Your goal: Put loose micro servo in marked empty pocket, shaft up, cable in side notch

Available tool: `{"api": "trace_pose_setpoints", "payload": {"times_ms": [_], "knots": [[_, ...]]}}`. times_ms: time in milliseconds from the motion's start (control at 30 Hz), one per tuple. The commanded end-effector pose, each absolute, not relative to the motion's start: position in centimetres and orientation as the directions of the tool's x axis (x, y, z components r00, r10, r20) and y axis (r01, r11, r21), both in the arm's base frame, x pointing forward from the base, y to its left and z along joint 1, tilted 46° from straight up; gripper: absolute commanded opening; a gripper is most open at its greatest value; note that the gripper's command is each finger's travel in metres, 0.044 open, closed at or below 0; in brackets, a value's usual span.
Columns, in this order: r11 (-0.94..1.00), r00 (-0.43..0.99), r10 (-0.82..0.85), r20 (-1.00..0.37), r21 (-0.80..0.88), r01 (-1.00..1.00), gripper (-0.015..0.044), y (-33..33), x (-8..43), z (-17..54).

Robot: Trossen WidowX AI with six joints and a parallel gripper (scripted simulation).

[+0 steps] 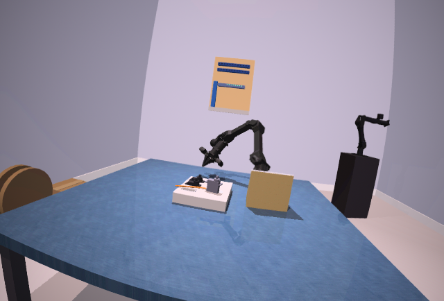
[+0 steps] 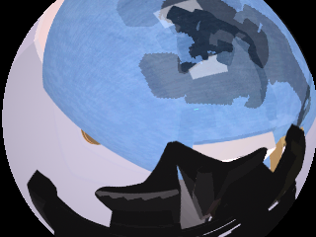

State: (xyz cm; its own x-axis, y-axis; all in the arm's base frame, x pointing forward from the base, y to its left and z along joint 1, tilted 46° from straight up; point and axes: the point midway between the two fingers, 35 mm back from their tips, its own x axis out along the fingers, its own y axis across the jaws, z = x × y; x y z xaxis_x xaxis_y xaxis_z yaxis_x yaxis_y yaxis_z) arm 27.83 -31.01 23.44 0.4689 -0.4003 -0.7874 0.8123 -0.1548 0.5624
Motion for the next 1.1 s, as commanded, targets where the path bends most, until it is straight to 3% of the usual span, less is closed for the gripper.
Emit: {"api": "trace_pose_setpoints", "payload": {"times_ms": [0,600,1067], "knots": [[-0.124,0.421,-0.358,-0.833,0.490,0.863,0.0000,-29.9,29.3,20.6],[0.164,0.208,-0.252,-0.945,0.170,0.972,0.0000,-21.1,34.7,10.6],[0.434,0.013,-0.286,-0.958,-0.118,0.893,0.0000,-13.5,35.7,3.7]]}}
